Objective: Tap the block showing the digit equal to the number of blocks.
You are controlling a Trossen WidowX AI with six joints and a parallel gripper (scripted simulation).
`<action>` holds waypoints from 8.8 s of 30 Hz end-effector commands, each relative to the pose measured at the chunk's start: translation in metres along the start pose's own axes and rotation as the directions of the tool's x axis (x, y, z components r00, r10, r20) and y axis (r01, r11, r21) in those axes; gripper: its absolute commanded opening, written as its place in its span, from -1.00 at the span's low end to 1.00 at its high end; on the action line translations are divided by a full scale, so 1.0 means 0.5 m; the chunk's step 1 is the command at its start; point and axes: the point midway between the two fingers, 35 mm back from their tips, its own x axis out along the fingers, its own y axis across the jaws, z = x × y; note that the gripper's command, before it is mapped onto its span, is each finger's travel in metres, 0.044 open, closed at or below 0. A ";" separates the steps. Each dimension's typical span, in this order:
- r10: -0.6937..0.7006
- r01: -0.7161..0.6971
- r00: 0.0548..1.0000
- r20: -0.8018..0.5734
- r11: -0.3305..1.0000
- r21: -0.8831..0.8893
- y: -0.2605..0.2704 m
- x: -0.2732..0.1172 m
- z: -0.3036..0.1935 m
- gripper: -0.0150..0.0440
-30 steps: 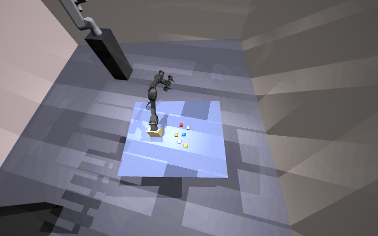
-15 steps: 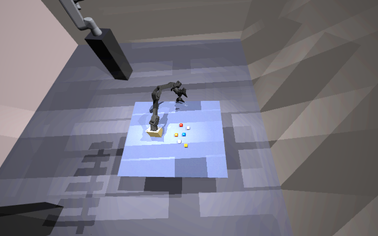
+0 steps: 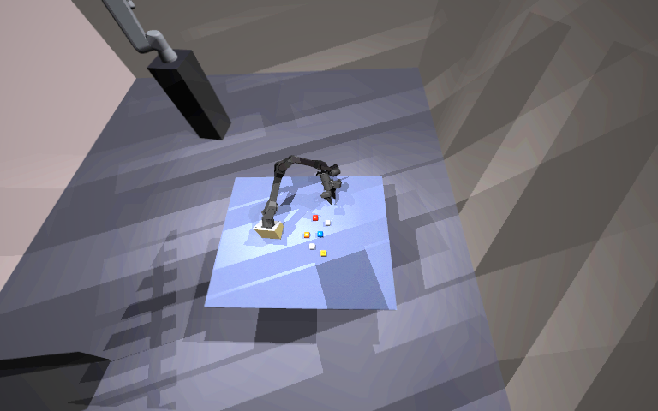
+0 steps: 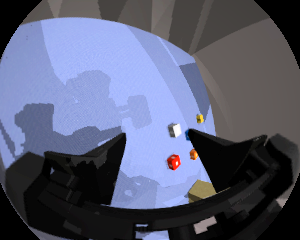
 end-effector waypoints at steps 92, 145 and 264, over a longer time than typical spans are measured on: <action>0.539 -0.590 0.751 -0.380 0.807 -0.023 -0.361 0.043 -0.169 0.86; 0.553 -0.604 0.742 -0.379 0.797 -0.022 -0.302 0.084 -0.007 0.86; 0.549 -0.601 0.745 -0.378 0.799 -0.025 -0.504 0.476 -0.112 -0.42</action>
